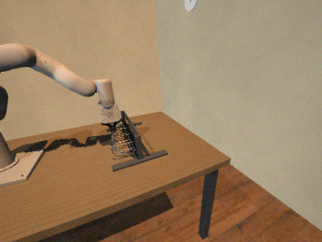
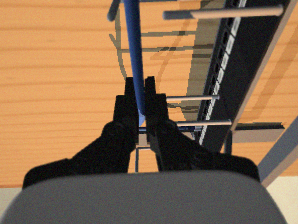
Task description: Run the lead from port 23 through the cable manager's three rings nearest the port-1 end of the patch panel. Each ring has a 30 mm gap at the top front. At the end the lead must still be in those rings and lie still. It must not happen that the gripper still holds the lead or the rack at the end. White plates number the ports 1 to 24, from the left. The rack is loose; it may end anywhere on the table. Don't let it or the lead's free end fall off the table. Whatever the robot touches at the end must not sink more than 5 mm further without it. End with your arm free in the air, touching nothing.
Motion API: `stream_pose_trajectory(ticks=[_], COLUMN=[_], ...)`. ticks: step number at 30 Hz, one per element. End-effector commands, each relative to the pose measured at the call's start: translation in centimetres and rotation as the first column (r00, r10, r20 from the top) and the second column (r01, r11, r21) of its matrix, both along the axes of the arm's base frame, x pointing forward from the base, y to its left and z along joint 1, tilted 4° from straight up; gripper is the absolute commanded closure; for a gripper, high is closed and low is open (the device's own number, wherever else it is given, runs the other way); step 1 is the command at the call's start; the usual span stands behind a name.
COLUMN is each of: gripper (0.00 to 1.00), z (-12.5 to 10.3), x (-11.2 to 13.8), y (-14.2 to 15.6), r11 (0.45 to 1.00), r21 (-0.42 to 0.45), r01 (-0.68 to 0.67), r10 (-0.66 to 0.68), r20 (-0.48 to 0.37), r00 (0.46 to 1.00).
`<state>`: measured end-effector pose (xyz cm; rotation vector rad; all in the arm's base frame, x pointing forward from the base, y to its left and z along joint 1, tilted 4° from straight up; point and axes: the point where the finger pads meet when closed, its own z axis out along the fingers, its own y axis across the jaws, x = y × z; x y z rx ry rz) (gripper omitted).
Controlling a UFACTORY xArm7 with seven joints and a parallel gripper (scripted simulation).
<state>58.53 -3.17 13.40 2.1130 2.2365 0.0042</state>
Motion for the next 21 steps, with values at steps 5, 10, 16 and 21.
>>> stream_pose_trajectory(ticks=[5, 10, 16, 21], gripper=[1.00, 1.00, 1.00, 1.00], z=[-0.3, -0.8, -1.3, -1.9], x=[0.2, 0.2, 0.2, 0.3], y=[0.0, -0.1, -0.1, -0.1], r11=[1.000, 1.000, 1.000, 1.000], r21=[0.000, 0.000, 0.000, 0.000], r01=[0.000, 0.000, 0.000, 0.000], r10=[0.000, 0.000, 0.000, 0.000], r20=[0.006, 0.006, 0.006, 0.006], r00=[1.000, 1.000, 1.000, 1.000])
